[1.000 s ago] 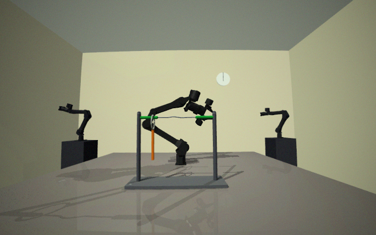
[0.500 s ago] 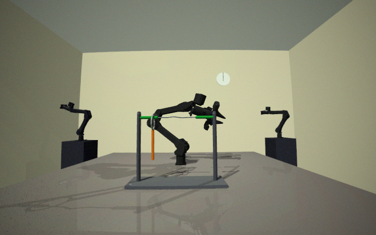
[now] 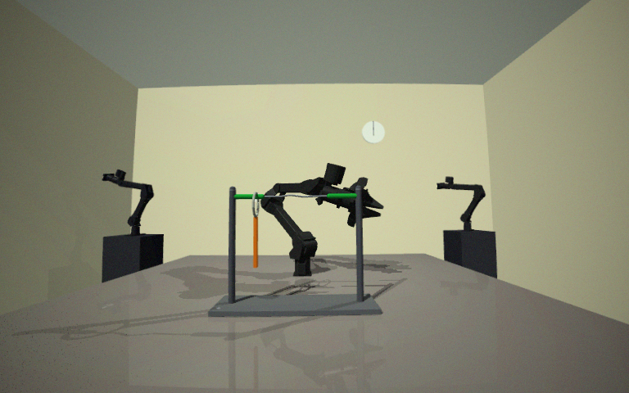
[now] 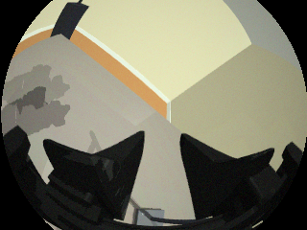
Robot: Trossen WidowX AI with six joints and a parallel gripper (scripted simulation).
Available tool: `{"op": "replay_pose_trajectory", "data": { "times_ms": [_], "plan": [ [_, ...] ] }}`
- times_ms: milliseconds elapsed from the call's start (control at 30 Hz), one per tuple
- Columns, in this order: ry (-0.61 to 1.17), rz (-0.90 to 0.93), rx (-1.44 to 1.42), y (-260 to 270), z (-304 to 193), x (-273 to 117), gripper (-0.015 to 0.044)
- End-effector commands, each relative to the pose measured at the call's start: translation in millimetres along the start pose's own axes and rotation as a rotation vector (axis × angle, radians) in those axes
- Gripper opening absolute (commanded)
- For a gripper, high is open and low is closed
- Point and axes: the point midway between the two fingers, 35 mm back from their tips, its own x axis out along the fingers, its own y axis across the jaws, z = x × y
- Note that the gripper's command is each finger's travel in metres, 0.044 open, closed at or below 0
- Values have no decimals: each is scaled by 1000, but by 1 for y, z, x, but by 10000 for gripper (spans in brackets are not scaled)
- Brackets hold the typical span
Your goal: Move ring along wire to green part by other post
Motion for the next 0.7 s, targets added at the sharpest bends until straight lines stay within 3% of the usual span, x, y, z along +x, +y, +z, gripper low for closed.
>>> {"op": "replay_pose_trajectory", "data": {
  "times_ms": [0,667],
  "plan": [
    [55,-64,96,-14,-32,2,160],
    [250,-415,476,-50,-172,-48,160]
  ]
}}
